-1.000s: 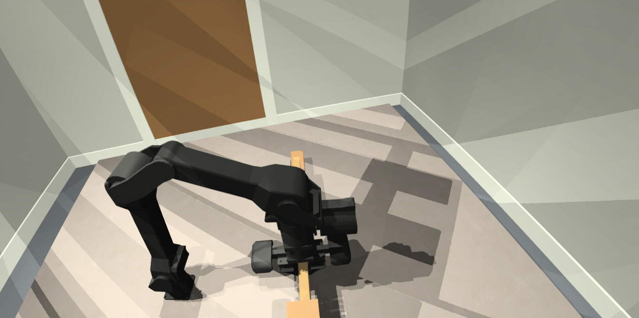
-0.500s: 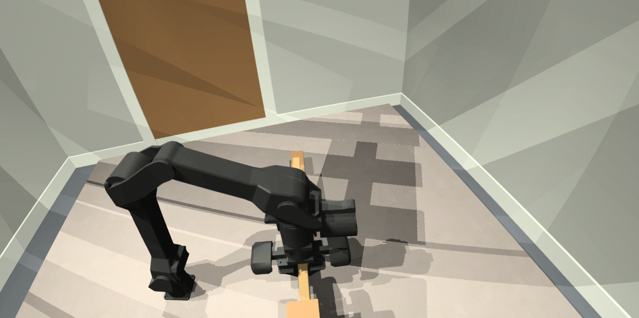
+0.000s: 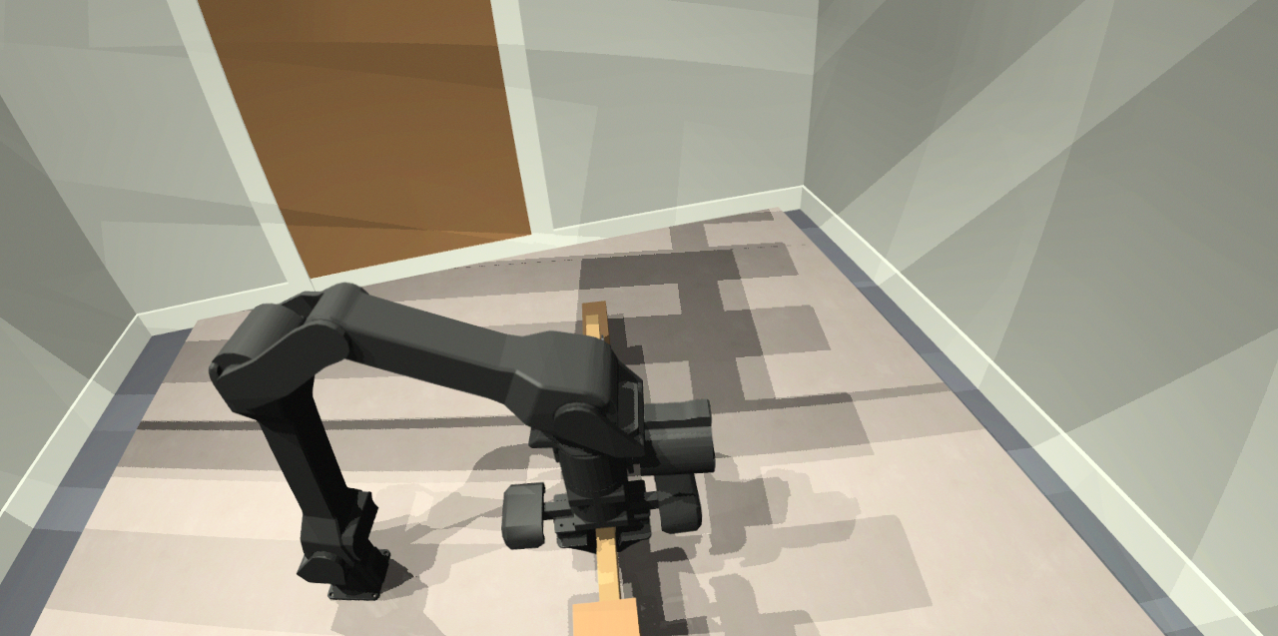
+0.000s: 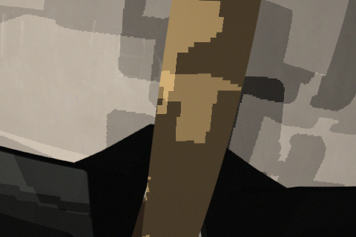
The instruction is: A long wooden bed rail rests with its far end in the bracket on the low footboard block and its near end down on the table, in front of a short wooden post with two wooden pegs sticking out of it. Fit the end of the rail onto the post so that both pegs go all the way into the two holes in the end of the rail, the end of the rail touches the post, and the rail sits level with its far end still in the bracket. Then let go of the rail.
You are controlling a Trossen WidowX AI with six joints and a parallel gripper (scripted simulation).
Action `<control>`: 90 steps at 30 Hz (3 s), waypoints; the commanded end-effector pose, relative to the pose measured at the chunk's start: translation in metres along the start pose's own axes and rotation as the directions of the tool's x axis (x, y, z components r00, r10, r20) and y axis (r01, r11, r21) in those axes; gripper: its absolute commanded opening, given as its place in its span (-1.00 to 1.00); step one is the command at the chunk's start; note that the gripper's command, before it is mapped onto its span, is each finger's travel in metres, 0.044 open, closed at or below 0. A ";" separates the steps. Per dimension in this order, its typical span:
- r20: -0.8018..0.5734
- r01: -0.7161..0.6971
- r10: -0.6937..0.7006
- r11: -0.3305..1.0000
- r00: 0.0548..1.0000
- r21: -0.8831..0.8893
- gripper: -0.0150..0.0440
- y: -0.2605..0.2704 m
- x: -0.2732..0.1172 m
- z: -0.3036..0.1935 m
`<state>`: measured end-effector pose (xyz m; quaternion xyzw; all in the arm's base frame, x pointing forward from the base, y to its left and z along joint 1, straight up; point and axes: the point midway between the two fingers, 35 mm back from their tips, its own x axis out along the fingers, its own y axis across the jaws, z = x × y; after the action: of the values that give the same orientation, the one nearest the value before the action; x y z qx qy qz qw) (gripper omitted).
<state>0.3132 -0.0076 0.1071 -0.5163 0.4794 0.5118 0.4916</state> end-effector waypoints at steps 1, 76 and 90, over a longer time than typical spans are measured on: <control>-0.007 0.008 -0.008 1.000 1.000 0.002 -0.49 -0.001 -0.004 -0.001; -0.007 0.008 -0.008 1.000 1.000 0.002 -0.49 0.000 -0.004 -0.005; -0.007 0.008 -0.008 1.000 1.000 0.002 -0.49 0.000 -0.004 -0.007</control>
<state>0.3138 -0.0109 0.1075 -0.5168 0.4781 0.5115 0.4927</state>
